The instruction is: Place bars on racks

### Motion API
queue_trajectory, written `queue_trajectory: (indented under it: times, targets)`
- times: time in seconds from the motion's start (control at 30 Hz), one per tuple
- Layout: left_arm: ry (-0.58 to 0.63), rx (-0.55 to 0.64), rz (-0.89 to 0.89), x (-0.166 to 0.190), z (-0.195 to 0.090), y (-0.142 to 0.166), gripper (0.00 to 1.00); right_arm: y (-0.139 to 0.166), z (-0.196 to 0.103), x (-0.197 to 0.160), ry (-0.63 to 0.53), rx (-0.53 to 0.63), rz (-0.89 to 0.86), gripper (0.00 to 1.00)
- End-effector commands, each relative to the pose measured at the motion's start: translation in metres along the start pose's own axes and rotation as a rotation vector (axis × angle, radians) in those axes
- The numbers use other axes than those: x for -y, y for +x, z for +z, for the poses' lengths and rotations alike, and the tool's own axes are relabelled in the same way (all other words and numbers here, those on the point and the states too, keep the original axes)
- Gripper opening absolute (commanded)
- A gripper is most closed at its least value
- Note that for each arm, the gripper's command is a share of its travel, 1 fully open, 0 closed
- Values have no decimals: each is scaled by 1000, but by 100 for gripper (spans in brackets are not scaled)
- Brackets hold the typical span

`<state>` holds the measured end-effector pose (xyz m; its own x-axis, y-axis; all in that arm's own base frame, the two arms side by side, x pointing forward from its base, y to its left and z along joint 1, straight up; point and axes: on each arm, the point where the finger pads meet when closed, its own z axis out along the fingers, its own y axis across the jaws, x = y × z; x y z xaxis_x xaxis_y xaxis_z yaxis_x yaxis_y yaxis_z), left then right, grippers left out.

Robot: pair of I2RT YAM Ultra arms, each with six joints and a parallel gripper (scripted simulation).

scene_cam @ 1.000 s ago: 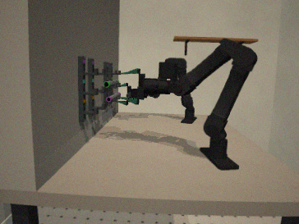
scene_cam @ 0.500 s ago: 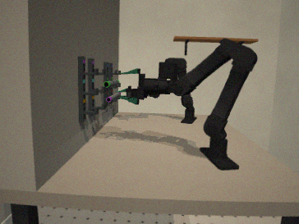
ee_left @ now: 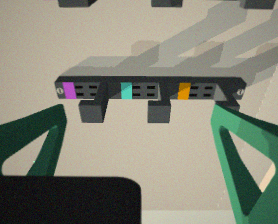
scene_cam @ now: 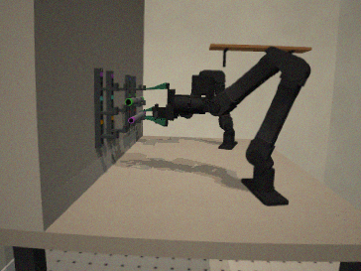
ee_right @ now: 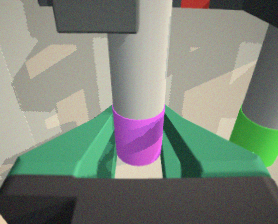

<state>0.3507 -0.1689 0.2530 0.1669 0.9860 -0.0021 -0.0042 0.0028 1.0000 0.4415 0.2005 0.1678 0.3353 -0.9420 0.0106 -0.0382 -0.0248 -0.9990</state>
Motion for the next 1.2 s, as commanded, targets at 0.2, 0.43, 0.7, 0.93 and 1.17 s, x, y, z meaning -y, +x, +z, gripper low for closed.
queue_trajectory:
  times: [0.2, 0.43, 0.7, 0.93, 1.17]
  targets:
    - [5, 3, 2, 4, -1, -2, 100, 3, -4, 16, 46, -2, 10, 0]
    - [5, 3, 2, 4, -1, -2, 100, 3, -4, 16, 46, -2, 10, 0]
    - [5, 3, 2, 4, -1, -2, 100, 3, -4, 16, 46, -2, 10, 0]
    - [5, 3, 2, 4, -1, -2, 100, 3, -4, 20, 46, -2, 10, 0]
    - [5, 3, 2, 4, -1, -2, 100, 3, -5, 24, 46, -2, 10, 0]
